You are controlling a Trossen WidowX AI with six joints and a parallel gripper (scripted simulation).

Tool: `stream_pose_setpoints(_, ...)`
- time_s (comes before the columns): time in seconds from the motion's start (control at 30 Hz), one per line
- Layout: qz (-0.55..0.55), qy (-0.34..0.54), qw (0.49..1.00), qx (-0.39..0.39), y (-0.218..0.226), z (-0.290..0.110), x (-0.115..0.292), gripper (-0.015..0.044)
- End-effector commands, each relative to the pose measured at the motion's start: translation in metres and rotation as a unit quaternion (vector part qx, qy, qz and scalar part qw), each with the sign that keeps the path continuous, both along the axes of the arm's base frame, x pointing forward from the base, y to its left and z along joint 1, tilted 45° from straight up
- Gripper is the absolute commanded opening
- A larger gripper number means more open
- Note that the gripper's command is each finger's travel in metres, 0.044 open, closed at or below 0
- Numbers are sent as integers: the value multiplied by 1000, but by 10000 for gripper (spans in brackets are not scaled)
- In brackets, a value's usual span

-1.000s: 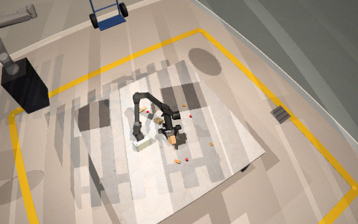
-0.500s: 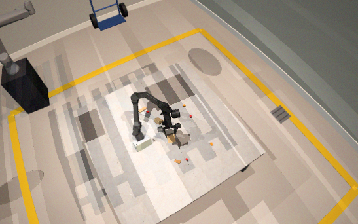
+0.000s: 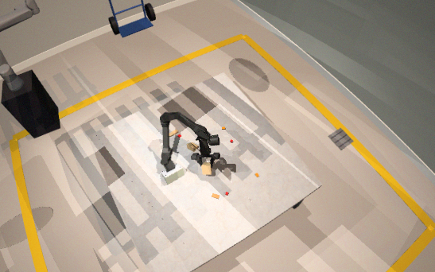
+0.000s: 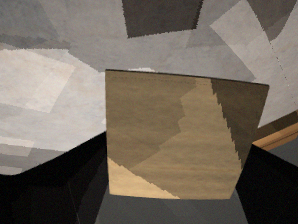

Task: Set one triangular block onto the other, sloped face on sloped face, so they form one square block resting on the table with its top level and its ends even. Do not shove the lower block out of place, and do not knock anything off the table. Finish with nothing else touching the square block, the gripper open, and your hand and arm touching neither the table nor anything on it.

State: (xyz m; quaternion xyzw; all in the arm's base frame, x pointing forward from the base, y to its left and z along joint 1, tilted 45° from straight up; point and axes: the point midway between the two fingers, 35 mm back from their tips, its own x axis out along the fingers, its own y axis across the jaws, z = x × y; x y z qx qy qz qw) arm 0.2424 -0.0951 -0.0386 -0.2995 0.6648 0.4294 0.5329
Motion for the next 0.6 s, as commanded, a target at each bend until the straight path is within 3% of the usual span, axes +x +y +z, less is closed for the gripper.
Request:
stream_pose_setpoints(0.0, -67, 4, 998, -4, -2, 0, 2, 0)
stream_pose_setpoints(0.57, -343, 54, 937, -27, -4, -2, 0, 0)
